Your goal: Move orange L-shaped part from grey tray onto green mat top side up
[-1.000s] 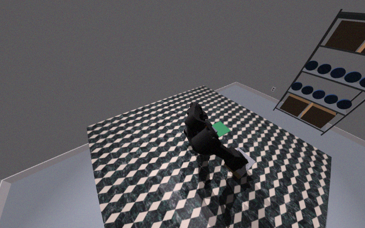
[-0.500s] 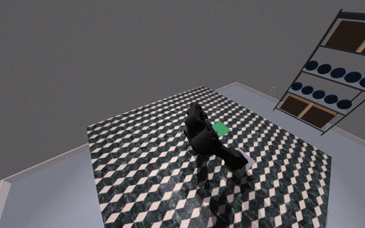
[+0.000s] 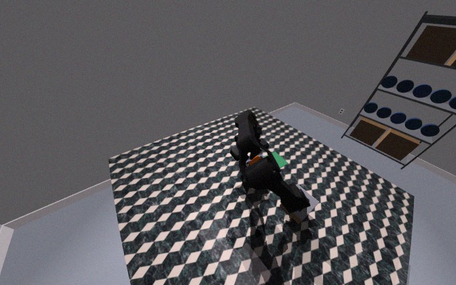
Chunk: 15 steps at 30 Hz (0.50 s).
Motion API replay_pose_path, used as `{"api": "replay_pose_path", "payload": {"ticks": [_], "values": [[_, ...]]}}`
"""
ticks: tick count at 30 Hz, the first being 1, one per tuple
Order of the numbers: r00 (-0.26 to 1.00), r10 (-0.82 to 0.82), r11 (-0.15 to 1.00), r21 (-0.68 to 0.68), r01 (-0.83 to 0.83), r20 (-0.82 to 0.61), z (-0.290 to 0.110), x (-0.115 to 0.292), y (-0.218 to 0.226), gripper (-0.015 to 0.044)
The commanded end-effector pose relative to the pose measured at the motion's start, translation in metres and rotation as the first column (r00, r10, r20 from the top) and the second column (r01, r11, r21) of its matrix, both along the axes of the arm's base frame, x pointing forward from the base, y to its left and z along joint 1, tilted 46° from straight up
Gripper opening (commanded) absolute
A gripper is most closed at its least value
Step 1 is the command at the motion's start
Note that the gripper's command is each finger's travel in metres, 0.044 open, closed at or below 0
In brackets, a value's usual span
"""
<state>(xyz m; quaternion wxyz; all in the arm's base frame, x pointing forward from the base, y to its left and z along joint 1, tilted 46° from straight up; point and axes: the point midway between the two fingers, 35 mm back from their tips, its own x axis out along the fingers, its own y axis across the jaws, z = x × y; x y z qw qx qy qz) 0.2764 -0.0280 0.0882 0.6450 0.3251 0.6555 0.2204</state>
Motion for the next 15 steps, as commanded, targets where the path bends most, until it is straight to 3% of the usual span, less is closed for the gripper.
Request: {"api": "replay_pose_path", "payload": {"ticks": [1,15], "values": [[1.0,0.006,1.0,-0.002,-0.006,0.007,0.0179,-0.0036,-0.0211,0.018],[1.0,-0.013,1.0,-0.002,0.013,0.01,0.0146,-0.0022,-0.0197,0.018]]}}
